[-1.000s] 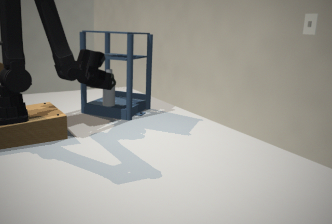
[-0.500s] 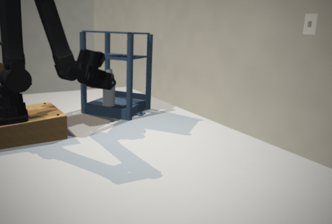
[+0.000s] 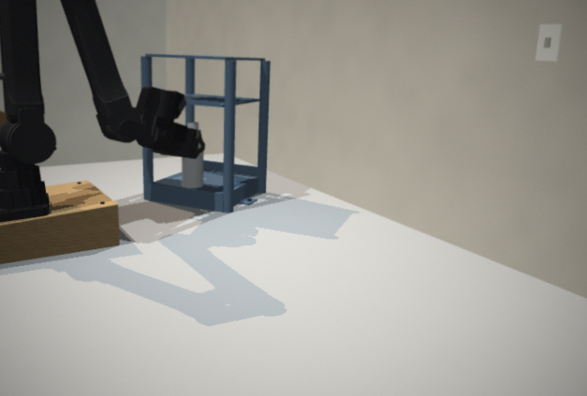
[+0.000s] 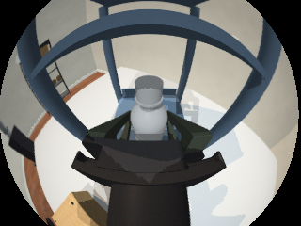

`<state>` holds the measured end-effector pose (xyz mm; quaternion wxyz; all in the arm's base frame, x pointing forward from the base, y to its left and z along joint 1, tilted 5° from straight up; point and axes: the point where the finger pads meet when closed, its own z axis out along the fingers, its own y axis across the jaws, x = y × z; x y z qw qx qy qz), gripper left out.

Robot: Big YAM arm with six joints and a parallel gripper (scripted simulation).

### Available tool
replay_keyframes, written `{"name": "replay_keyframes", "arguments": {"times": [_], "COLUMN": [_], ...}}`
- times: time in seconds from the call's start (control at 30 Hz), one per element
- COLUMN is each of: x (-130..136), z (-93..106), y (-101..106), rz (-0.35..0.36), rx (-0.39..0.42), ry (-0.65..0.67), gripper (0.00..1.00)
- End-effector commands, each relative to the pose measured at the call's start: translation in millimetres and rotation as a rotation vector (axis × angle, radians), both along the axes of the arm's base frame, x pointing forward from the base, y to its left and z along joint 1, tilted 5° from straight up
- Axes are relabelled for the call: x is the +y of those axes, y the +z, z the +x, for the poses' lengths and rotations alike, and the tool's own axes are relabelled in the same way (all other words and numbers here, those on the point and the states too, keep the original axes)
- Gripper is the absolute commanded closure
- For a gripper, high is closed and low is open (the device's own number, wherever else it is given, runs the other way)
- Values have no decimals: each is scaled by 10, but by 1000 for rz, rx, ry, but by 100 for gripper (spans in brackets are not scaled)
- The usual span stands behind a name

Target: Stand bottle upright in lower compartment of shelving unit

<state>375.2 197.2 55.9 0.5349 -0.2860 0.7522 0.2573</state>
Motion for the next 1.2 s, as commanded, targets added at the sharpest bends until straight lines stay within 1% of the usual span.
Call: {"name": "replay_keyframes", "arguments": {"times": [0.0, 0.53, 0.57, 0.67, 0.97, 1.17], "x": [35, 32, 32, 32, 11, 2], "z": [191, 191, 191, 191, 121, 90], "y": [232, 227, 228, 225, 102, 58], "rz": [31, 30, 30, 30, 21, 17], "rx": [-54, -52, -52, -52, -21, -9], "ry": [-8, -8, -8, -8, -9, -9], "gripper": [60, 60, 13, 13, 13, 13]}}
